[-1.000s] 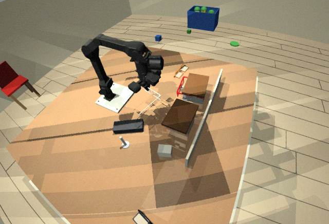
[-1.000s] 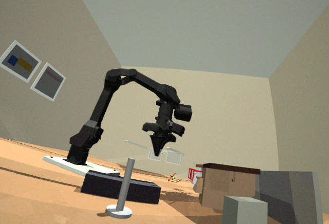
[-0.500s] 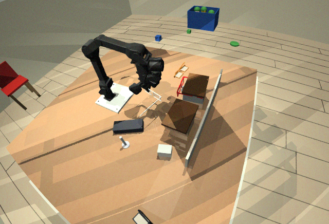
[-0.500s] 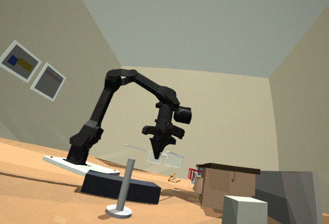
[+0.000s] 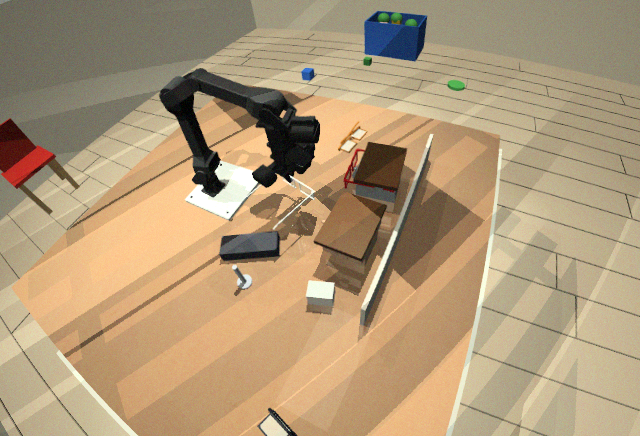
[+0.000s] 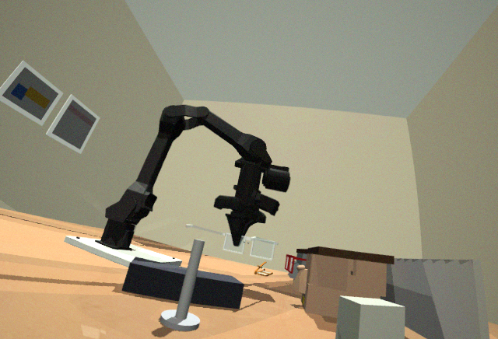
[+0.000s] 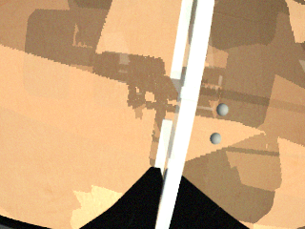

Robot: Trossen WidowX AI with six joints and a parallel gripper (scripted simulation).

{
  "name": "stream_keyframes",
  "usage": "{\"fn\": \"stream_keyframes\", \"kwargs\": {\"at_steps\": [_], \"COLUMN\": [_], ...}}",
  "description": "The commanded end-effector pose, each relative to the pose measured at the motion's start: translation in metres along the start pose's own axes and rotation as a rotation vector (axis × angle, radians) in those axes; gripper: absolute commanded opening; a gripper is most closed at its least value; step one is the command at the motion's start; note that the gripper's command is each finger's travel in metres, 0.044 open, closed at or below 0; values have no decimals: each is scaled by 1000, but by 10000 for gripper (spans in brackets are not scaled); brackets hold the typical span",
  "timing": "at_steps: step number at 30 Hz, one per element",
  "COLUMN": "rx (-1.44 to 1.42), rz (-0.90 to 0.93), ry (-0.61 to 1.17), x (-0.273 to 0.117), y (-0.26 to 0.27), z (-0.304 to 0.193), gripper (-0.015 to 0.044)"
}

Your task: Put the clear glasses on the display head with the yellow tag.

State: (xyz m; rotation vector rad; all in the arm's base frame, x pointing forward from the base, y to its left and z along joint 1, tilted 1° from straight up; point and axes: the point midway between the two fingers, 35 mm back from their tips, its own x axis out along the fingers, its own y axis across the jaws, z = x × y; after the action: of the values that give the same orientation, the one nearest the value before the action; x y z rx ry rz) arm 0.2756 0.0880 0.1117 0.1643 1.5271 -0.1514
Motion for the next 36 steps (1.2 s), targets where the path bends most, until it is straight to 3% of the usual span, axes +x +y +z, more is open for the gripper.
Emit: {"fn": "stream_keyframes", "kwargs": {"at_steps": [1, 36], "rx": [-5, -5], "rz": [-9, -9], "ry": [4, 4], "x": [6, 34], "y": [-1, -2], "z": [0, 0], "gripper": [0, 0]}}
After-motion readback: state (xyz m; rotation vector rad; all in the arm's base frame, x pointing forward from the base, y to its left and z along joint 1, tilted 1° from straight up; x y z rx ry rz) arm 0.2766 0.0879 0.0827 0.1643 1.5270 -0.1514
